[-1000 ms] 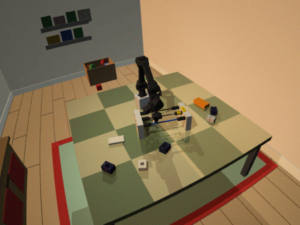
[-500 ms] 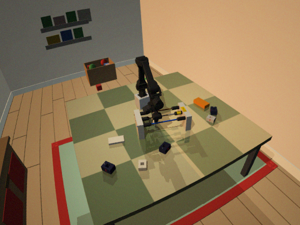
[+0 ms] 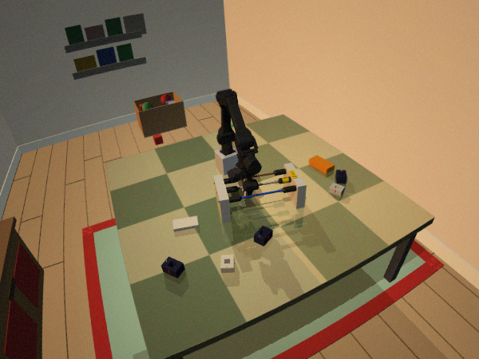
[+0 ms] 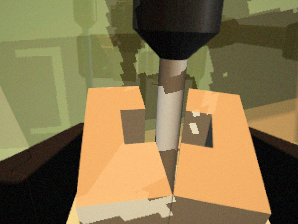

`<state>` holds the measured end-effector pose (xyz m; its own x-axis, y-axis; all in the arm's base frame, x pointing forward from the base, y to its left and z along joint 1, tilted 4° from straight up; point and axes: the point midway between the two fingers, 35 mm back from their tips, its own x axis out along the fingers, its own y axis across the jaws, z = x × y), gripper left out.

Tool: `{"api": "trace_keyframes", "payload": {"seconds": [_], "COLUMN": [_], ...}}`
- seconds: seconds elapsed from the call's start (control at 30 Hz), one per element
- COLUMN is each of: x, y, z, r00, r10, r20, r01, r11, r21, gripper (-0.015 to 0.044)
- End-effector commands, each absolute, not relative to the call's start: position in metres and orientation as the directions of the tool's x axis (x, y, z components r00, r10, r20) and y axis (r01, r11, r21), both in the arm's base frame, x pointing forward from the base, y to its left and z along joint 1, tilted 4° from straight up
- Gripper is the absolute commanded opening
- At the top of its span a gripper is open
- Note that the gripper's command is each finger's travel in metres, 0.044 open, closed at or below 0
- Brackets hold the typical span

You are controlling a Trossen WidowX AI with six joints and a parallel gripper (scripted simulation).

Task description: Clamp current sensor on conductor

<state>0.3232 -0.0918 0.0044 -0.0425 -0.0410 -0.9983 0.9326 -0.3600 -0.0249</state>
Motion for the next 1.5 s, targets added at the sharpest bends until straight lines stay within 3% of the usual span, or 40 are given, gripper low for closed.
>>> {"api": "trace_keyframes", "payload": {"seconds": [0.0,1.17,1.47], "x": [0.3235,0.3235,0.3232], "y": [-0.0918,-0.0918,-0.0918], "z": [0.0045,0.0045,0.0044], "r00": [-0.041,-0.041,-0.043], "r10": [-0.041,-0.041,-0.041], "r20": [-0.998,-0.998,-0.998], "r01": [0.933,0.933,0.933], "r11": [-0.36,-0.36,-0.36], "r21": [-0.024,-0.024,-0.025], "gripper": [0.0,0.0,0.0236]}}
